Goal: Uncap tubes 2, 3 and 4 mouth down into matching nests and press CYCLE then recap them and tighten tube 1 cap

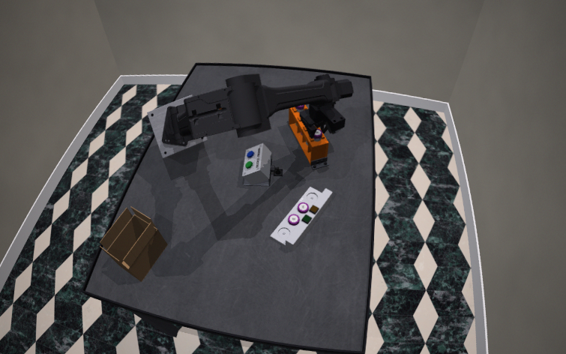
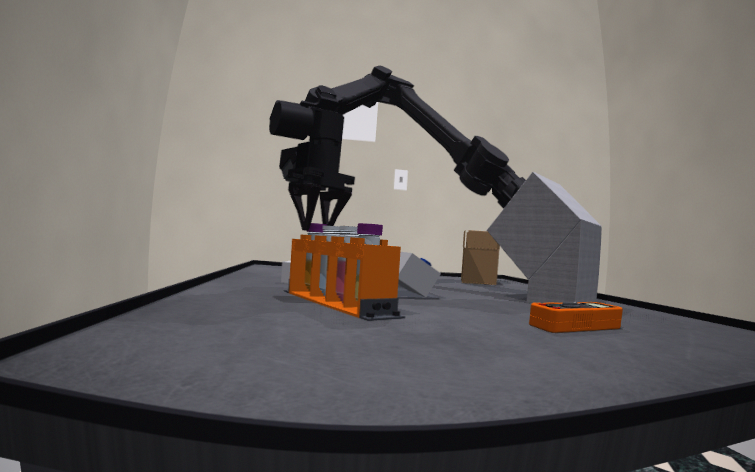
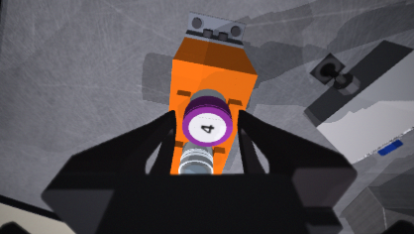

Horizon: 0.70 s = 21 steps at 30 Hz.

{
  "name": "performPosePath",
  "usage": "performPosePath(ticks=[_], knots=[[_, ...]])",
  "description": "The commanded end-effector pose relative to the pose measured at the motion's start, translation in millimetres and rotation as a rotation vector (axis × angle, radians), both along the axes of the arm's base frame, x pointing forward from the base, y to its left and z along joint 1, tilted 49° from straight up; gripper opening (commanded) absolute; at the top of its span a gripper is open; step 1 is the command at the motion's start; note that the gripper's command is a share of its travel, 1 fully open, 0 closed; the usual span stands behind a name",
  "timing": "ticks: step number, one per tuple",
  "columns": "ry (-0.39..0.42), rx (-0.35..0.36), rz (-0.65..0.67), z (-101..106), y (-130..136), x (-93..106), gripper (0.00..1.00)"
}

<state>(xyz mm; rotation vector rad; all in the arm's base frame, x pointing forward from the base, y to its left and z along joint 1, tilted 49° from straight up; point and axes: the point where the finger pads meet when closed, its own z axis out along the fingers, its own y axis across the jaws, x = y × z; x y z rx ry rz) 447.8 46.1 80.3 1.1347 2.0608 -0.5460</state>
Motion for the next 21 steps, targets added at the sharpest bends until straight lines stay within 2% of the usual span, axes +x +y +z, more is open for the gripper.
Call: performPosePath(ticks=[1, 9, 10, 21], knots=[[-0.167, 0.091, -0.193, 5.1, -4.2, 5.4, 0.49], [-0.168, 0.093, -0.192, 5.6, -3.9, 5.3, 0.49], [-0.168, 0.096, -0.171, 5.8, 1.6, 2.6, 0.0], [-0.168, 0.096, -0.171, 5.8, 1.7, 2.6, 0.0]])
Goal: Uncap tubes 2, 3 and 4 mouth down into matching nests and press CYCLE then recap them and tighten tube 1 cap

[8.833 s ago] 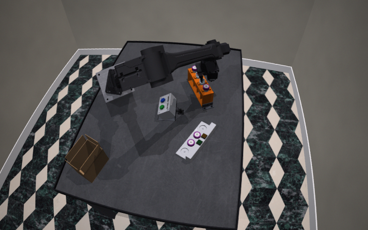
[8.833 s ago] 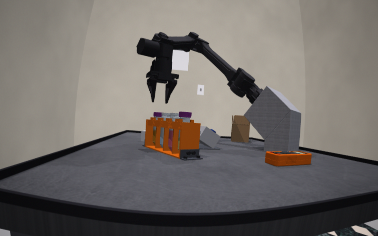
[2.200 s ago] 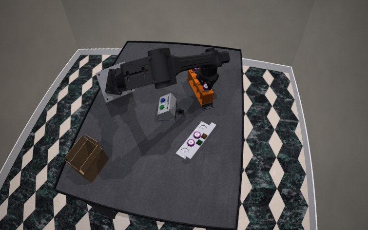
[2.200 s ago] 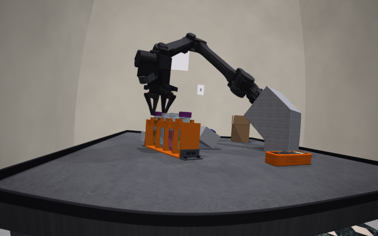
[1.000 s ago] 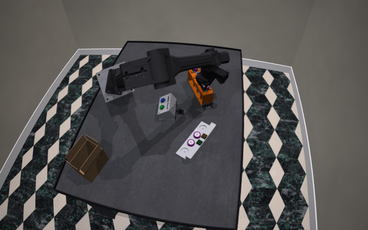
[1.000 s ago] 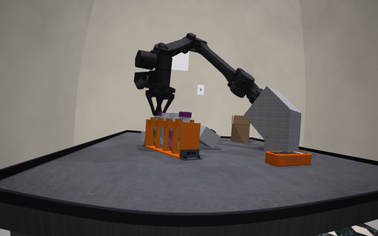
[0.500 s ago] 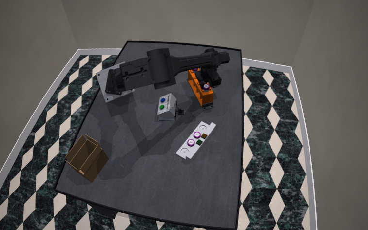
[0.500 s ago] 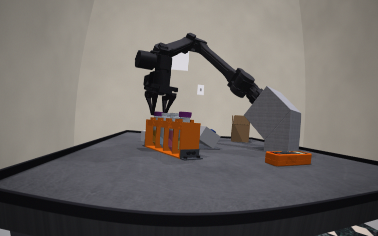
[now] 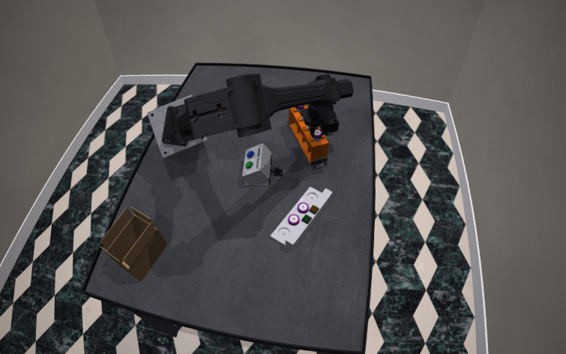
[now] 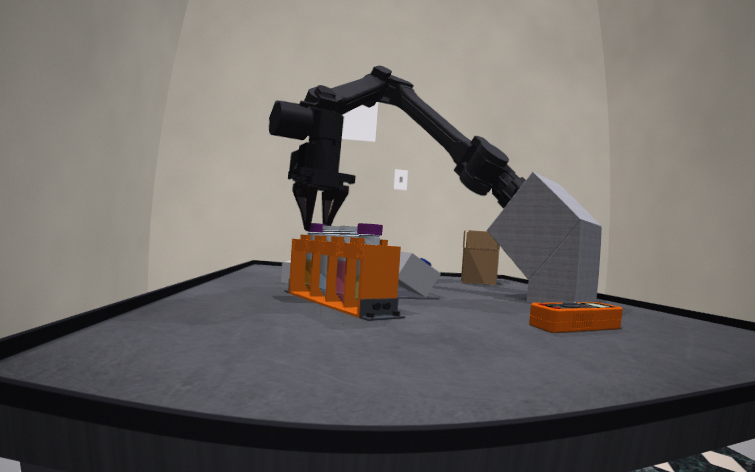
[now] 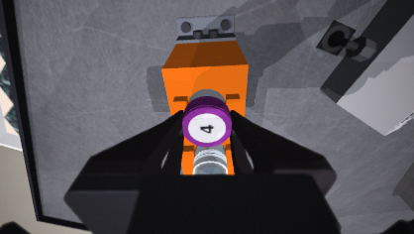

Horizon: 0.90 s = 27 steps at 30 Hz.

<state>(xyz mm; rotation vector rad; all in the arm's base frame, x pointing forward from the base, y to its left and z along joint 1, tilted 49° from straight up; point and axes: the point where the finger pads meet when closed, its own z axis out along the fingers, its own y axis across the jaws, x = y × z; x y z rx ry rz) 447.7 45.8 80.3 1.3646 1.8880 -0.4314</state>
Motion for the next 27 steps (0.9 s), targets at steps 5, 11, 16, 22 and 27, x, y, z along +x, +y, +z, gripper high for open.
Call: performPosePath(ticks=[5, 11, 16, 22, 27], knots=[[0.076, -0.047, 0.055, 3.6, -5.4, -2.5, 0.0], [0.271, -0.157, 0.253, 4.3, -4.9, -2.4, 0.0], [0.427, -0.244, 0.41, 3.9, -5.4, -5.4, 0.0], [0.568, -0.324, 0.552, 4.2, -5.1, -5.4, 0.0], [0.67, -0.393, 0.683, 6.1, 2.3, 2.7, 0.0]])
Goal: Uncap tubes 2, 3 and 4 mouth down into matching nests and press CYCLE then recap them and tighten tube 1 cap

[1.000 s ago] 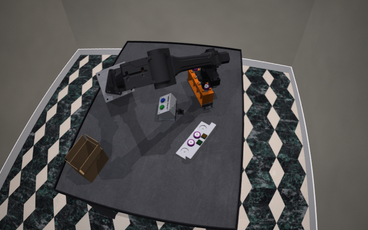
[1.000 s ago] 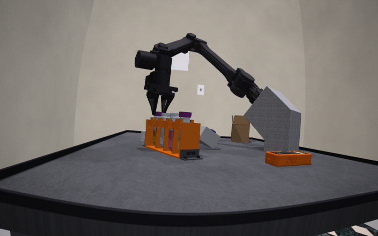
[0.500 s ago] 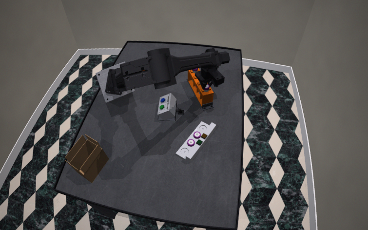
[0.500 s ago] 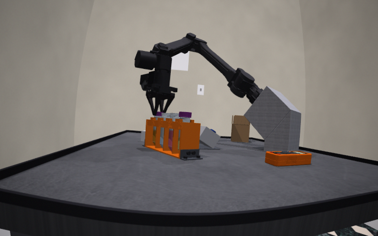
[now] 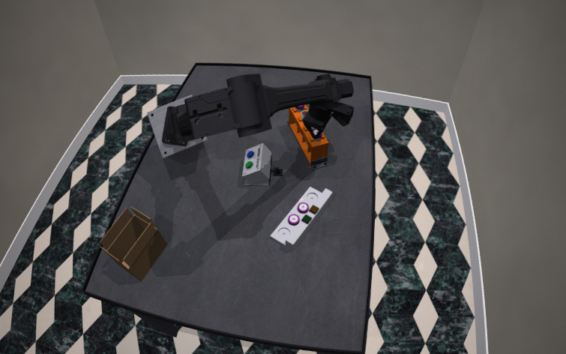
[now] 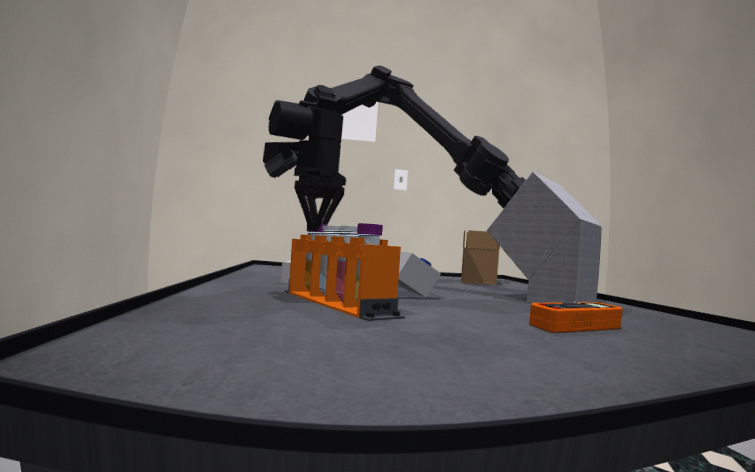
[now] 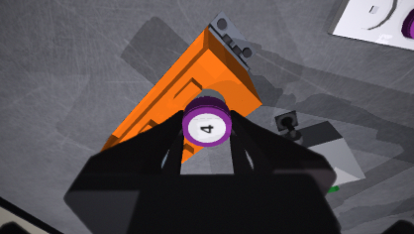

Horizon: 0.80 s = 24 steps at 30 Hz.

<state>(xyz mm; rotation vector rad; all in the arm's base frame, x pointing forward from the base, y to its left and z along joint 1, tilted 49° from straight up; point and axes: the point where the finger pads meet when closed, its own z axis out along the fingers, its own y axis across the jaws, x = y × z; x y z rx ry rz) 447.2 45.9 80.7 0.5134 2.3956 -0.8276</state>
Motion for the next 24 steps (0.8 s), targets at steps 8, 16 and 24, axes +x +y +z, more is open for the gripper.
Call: performPosePath(ticks=[8, 16, 24], knots=[[0.322, -0.188, 0.322, 5.3, -4.5, -3.3, 0.0], [0.585, -0.337, 0.588, 5.6, -4.6, -2.9, 0.0], [0.781, -0.449, 0.787, 5.9, -4.0, -2.8, 0.0]])
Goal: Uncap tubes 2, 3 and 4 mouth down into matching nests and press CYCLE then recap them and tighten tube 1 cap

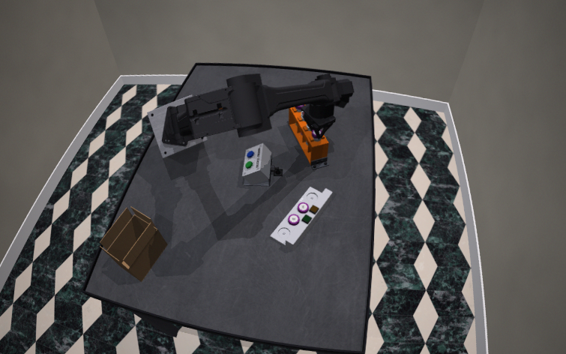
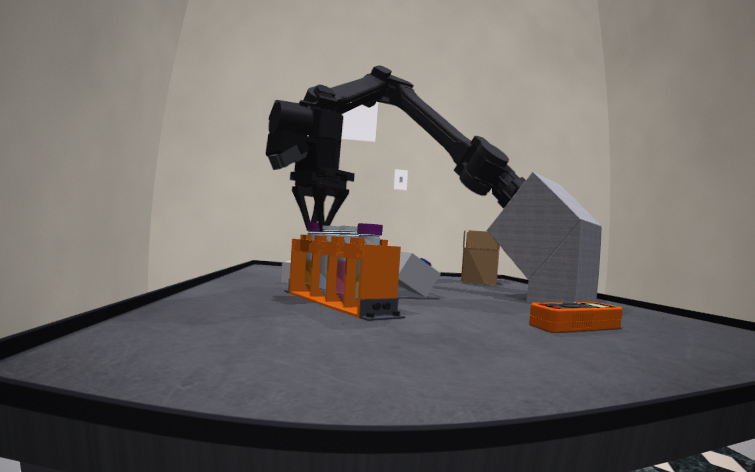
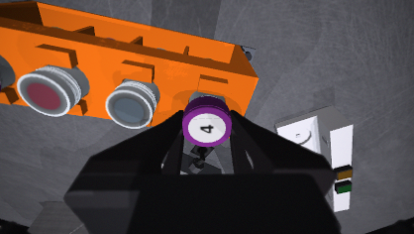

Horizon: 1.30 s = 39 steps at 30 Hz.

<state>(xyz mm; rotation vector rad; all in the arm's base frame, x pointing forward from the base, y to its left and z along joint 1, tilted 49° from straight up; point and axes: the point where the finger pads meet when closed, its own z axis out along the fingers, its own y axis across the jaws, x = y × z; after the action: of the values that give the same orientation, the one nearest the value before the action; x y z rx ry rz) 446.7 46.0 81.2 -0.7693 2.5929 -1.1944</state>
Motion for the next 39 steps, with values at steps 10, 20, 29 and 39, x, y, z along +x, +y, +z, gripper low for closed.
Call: performPosePath(ticks=[10, 20, 29, 39], knots=[[0.417, -0.242, 0.426, 5.8, -3.5, -2.2, 0.0], [0.657, -0.376, 0.667, 5.9, -3.8, -2.2, 0.0], [0.871, -0.5, 0.885, 6.2, -3.2, -1.7, 0.0], [0.865, -0.5, 0.885, 5.6, 2.5, 3.3, 0.49]])
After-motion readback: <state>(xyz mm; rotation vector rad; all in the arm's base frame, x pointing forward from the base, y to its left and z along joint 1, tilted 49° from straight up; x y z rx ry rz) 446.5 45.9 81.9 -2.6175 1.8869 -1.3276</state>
